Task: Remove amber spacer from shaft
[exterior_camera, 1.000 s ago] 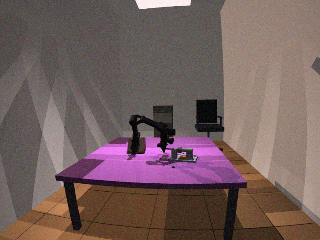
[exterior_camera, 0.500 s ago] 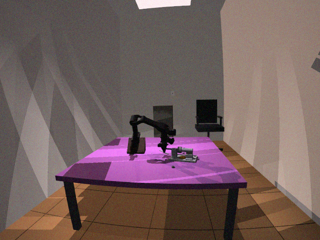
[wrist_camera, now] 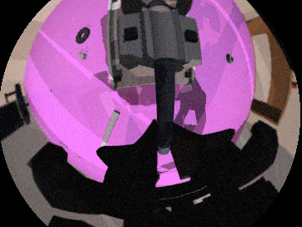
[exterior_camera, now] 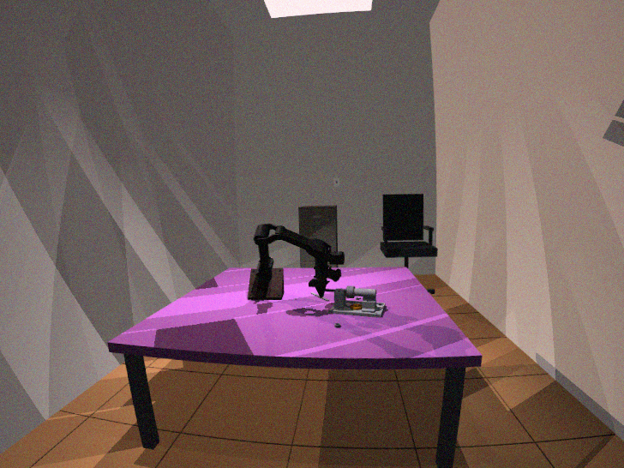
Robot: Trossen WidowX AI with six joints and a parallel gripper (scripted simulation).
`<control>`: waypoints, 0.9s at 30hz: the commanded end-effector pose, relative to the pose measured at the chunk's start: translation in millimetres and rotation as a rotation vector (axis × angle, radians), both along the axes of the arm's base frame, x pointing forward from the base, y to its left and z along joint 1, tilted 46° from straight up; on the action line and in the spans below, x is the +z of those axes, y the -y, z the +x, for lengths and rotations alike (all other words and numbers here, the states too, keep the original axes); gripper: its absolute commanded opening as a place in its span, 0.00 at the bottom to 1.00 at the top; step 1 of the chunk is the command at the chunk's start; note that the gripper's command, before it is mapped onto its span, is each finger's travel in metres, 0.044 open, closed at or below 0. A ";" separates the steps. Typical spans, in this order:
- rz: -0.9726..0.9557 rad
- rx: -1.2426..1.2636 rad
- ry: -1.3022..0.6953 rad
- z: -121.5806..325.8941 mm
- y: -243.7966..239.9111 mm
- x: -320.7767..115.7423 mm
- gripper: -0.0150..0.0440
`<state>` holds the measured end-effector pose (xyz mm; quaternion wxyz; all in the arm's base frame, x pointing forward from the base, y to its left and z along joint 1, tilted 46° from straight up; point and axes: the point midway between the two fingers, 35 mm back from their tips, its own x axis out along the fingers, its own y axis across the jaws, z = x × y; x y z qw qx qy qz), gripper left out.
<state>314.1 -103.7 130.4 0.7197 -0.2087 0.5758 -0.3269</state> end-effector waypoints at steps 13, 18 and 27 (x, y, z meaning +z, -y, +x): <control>-0.002 0.003 0.002 6.7 0.5 2.2 0.25; -0.002 0.003 0.002 8.3 0.6 2.7 0.25; -0.002 0.003 0.002 11.2 0.8 3.5 0.25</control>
